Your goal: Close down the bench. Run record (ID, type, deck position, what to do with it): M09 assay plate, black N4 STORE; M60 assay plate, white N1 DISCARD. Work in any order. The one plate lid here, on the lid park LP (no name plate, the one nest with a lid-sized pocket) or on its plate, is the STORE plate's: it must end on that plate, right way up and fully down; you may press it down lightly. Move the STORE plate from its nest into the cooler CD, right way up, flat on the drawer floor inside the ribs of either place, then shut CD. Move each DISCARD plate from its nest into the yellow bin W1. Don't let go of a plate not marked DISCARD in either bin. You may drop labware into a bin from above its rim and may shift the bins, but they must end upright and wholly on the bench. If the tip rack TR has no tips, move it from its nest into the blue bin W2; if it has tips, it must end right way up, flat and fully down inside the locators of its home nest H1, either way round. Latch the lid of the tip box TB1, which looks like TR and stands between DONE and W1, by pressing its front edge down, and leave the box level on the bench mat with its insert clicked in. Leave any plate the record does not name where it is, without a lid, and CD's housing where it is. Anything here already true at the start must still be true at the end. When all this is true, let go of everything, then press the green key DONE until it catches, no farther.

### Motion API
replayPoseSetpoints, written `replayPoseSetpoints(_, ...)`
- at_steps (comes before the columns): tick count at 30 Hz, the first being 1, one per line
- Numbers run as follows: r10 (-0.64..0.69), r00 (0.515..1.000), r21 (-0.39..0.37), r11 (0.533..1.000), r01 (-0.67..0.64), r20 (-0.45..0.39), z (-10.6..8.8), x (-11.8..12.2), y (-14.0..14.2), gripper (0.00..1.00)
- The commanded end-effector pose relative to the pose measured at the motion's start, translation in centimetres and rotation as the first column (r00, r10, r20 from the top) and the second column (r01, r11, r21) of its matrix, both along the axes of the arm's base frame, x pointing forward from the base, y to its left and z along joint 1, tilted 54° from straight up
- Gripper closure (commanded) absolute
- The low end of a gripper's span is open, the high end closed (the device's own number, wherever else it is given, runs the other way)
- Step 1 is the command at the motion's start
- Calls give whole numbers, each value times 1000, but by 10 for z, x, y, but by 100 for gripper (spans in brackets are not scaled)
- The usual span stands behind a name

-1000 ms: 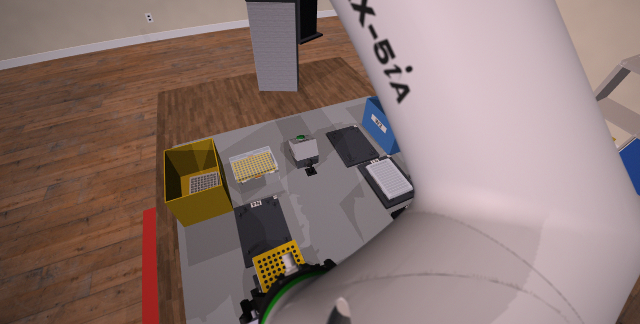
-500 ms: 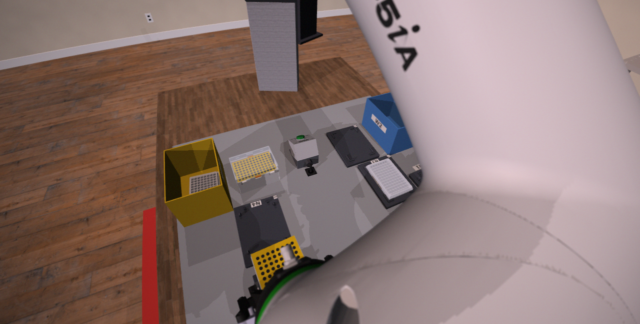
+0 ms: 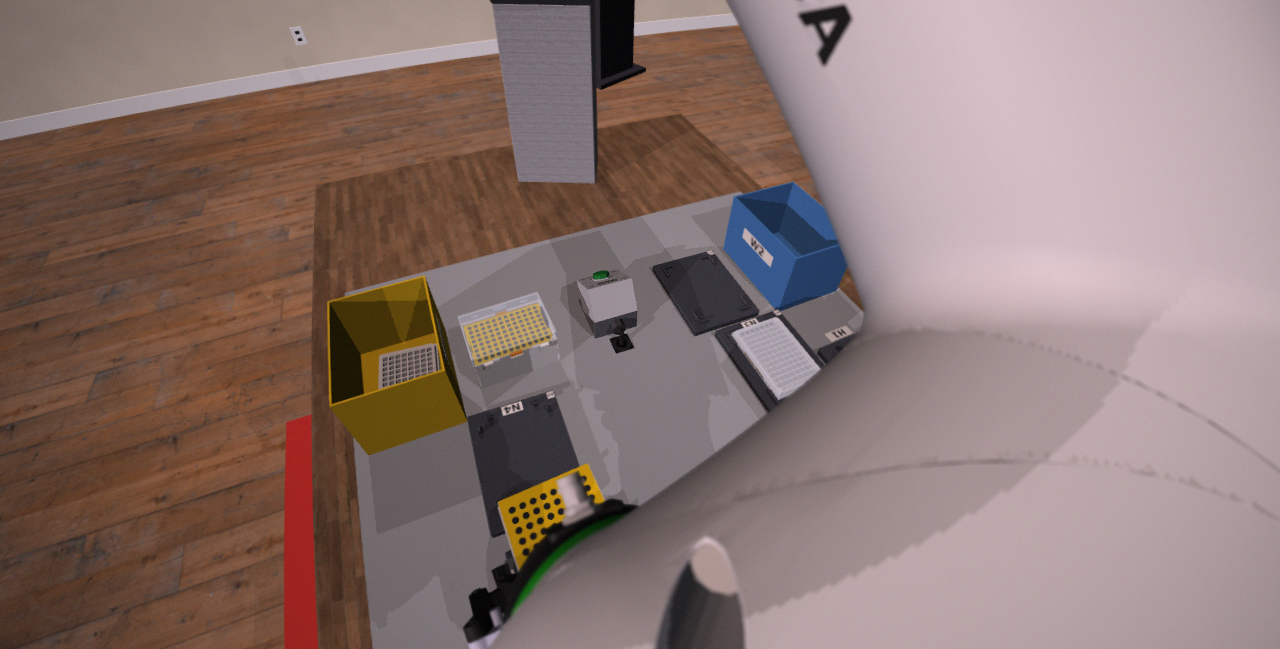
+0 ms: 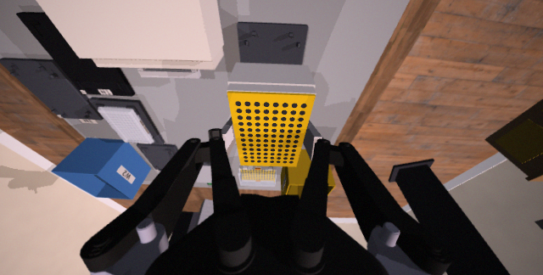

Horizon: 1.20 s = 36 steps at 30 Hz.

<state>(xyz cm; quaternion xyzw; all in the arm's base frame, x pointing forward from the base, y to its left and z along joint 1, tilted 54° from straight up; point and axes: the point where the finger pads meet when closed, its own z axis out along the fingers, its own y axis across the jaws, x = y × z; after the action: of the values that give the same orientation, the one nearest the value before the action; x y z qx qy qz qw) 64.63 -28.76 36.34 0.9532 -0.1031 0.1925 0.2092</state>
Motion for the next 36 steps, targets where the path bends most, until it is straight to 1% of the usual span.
replayPoseSetpoints(1, 0, 1000, 0, 1000, 0, 0, 3, -4, 3, 100)
replayPoseSetpoints(13, 0, 1000, 0, 1000, 0, 0, 6, -7, 5, 100)
replayPoseSetpoints(14, -18, 1000, 21, 1000, 18, 14, 4, -7, 7, 100)
replayPoseSetpoints(21, -18, 1000, 21, 1000, 18, 14, -9, -10, 20, 100)
replayPoseSetpoints(23, -18, 1000, 21, 1000, 18, 14, -9, -10, 20, 100)
replayPoseSetpoints(36, -18, 1000, 21, 1000, 18, 14, -33, -15, 44, 100)
